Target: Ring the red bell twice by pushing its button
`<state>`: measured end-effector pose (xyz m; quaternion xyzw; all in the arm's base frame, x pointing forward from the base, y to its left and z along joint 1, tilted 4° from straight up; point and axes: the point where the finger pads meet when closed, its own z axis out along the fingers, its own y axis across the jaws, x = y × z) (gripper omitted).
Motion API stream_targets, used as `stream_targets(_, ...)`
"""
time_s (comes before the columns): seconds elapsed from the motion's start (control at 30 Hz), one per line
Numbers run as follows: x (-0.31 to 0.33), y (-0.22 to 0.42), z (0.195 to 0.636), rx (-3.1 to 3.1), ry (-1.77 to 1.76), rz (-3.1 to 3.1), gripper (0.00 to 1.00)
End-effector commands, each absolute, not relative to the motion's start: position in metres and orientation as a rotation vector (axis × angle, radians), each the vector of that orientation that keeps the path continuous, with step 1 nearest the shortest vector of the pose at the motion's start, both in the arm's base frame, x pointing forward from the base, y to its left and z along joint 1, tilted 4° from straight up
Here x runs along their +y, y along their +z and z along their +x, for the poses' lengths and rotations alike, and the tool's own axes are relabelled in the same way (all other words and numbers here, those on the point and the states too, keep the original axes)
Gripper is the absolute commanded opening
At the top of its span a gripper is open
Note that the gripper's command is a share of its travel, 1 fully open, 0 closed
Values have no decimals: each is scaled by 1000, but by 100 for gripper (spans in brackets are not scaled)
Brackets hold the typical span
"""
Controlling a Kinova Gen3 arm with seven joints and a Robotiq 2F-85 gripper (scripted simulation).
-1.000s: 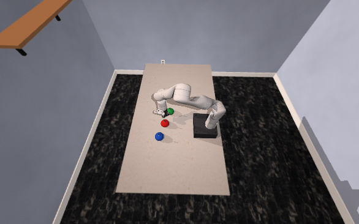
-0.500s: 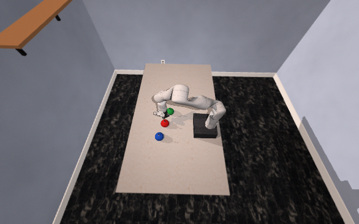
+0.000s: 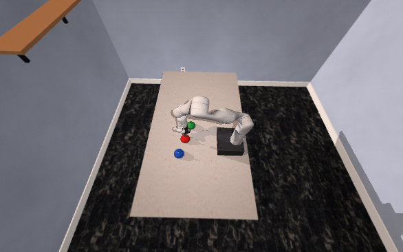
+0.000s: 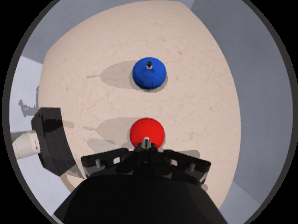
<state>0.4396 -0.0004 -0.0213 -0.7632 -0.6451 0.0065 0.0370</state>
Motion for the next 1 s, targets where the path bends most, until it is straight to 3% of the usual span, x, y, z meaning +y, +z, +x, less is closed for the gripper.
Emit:
stream_targets(0.0, -2, -24, 438, -1976, 26, -2345, 0)
stream_targets(0.97, -2, -33, 438, -1976, 26, -2345, 0)
